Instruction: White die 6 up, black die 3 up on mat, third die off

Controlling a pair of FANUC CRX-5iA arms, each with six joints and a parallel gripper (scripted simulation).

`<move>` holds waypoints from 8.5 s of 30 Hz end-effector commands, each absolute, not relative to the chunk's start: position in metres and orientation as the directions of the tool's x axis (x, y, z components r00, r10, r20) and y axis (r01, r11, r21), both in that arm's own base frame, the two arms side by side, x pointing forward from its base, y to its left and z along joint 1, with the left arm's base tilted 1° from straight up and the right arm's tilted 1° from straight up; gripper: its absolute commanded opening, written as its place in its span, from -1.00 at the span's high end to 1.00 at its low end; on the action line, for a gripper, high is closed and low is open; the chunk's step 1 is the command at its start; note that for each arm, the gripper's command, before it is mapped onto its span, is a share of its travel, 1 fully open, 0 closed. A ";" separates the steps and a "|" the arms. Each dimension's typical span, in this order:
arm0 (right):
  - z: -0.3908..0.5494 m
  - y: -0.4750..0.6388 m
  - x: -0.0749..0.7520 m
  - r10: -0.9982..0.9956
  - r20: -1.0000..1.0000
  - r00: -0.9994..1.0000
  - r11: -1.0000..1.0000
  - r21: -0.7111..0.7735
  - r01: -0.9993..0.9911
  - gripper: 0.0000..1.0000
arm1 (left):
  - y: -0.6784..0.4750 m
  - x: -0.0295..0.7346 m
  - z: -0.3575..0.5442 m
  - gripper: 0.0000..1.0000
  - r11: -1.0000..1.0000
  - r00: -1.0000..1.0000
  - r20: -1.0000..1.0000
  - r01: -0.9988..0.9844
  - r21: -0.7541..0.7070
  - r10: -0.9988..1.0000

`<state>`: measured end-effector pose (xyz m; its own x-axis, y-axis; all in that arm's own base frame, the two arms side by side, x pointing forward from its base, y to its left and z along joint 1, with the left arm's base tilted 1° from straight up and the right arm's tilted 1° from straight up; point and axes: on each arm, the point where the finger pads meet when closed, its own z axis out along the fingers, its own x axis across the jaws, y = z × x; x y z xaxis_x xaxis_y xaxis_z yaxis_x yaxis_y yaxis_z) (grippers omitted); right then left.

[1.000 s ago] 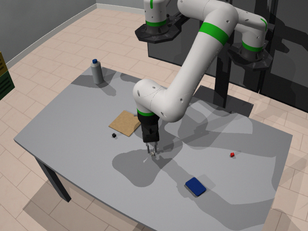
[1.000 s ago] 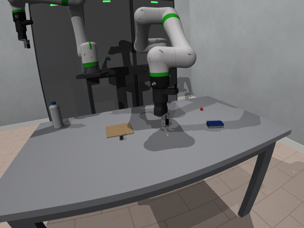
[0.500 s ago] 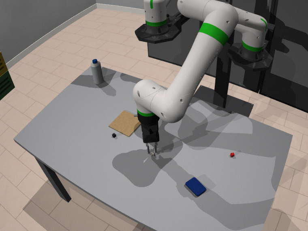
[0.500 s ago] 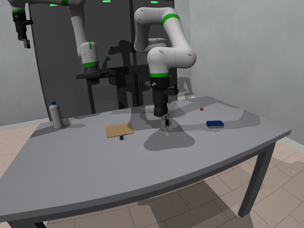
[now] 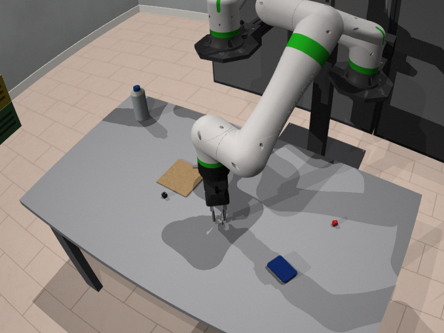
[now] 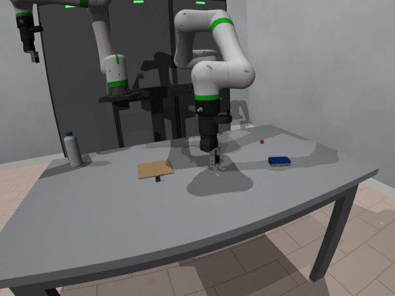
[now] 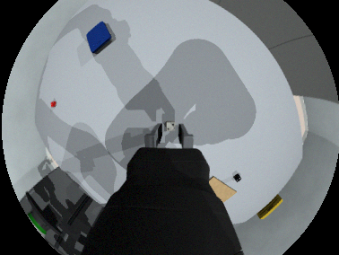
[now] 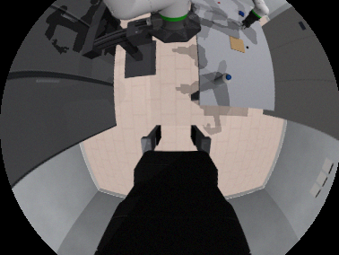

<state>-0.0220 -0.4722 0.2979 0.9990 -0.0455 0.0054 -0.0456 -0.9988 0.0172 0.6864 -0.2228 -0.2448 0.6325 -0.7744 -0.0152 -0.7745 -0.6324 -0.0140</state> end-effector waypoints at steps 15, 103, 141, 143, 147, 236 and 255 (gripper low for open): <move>0.299 -0.472 -0.022 -0.046 0.005 0.999 -0.999 0.019 -0.046 -1.00 | -0.223 0.688 -0.244 -0.27 -0.632 0.633 -0.013 -0.774 -0.015 -0.774; 0.299 -0.472 -0.022 -0.046 0.005 0.999 -0.999 0.019 -0.046 -1.00 | -0.223 0.688 -0.244 0.32 -0.632 0.633 -0.013 -0.774 -0.015 -0.774; 0.299 -0.472 -0.022 -0.046 0.005 0.999 -0.999 0.019 -0.046 -1.00 | -0.217 0.688 -0.164 0.32 -0.834 0.834 -0.008 -0.552 -0.018 -0.552; 0.299 -0.472 -0.022 -0.046 0.005 0.999 -0.999 0.019 -0.046 -1.00 | -0.216 0.688 -0.164 0.32 -0.871 0.871 -0.006 -0.491 -0.019 -0.491; 0.299 -0.472 -0.022 -0.046 0.005 0.999 -0.999 0.019 -0.046 -1.00 | -0.213 0.688 -0.164 0.32 -0.933 0.933 -0.004 -0.359 -0.020 -0.359; 0.299 -0.472 -0.022 -0.046 0.005 0.999 -0.999 0.019 -0.046 -1.00 | -0.218 0.691 -0.173 0.32 0.169 -0.202 0.025 0.876 0.451 0.979; 0.299 -0.472 -0.022 -0.046 0.005 0.999 -0.999 0.019 -0.046 -1.00 | -0.221 0.686 -0.175 0.32 0.122 -0.204 0.022 0.666 0.736 0.979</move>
<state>-0.0220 -0.4722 0.2979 0.9990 -0.0455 0.0054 -0.0456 -0.9988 0.0172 0.6886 -0.2225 -0.1737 -0.1651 0.9863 0.0006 0.7520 0.1255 0.6472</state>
